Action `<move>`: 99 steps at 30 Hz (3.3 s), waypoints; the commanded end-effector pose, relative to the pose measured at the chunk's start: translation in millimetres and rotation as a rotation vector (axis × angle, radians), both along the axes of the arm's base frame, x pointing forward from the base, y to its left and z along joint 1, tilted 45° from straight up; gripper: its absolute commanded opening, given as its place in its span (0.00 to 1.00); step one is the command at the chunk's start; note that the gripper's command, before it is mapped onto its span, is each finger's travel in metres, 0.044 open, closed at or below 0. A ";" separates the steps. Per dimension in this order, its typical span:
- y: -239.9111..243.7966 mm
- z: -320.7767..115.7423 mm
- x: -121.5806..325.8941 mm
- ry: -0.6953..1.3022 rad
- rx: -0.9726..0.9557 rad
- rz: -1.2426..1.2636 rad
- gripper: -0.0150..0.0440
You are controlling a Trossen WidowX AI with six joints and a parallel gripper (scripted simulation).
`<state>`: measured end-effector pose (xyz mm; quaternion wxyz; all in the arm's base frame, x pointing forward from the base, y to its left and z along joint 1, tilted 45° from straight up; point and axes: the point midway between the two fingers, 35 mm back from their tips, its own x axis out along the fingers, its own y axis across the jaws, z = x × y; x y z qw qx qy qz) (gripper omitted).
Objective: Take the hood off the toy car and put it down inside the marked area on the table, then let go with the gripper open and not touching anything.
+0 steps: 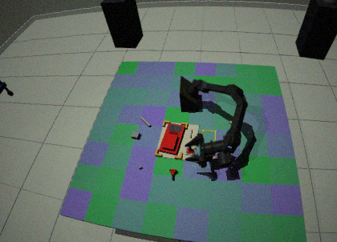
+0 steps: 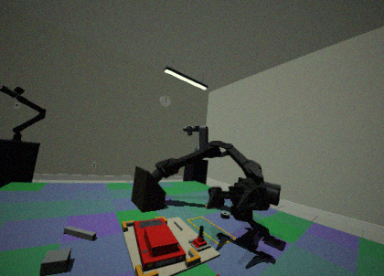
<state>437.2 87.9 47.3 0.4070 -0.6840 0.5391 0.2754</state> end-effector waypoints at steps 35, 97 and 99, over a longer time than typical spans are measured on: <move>-107.3 -112.8 -94.7 0.504 1.114 -1.617 1.00; -73.4 -146.6 -102.1 0.506 1.116 -1.616 1.00; -72.9 -147.1 -102.2 0.506 1.116 -1.616 1.00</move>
